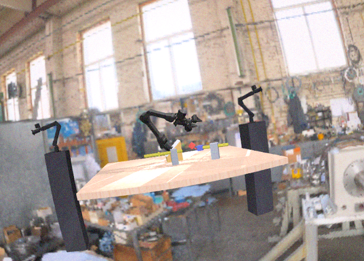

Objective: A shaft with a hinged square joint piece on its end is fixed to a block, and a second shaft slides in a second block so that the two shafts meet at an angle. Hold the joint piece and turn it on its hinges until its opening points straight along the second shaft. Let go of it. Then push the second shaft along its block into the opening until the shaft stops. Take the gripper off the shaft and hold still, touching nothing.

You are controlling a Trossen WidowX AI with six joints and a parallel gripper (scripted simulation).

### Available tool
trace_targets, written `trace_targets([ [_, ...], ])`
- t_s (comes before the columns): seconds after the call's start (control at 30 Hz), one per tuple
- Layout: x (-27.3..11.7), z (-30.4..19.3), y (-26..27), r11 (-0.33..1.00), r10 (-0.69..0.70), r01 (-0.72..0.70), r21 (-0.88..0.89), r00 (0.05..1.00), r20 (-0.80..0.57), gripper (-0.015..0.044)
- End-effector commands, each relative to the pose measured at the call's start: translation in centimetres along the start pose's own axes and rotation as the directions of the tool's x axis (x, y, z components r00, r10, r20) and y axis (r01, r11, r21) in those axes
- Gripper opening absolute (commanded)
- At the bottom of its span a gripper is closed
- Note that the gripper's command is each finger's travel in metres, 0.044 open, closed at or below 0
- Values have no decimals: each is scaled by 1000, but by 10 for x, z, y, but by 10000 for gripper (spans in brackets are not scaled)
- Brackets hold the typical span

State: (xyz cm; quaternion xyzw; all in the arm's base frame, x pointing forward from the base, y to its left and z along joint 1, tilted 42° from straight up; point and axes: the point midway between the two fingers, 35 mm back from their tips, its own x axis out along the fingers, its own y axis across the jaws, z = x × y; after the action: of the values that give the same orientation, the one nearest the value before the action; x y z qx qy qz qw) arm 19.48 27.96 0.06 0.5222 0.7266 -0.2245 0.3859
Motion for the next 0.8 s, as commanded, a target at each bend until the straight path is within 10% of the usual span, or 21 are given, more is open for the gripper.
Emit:
trace_targets([
  [0.0,-1,11,3,999,-17,19,-31,997,80,440],
  [0.77,-47,66,11,902,-194,373,-217,800,568,440],
])
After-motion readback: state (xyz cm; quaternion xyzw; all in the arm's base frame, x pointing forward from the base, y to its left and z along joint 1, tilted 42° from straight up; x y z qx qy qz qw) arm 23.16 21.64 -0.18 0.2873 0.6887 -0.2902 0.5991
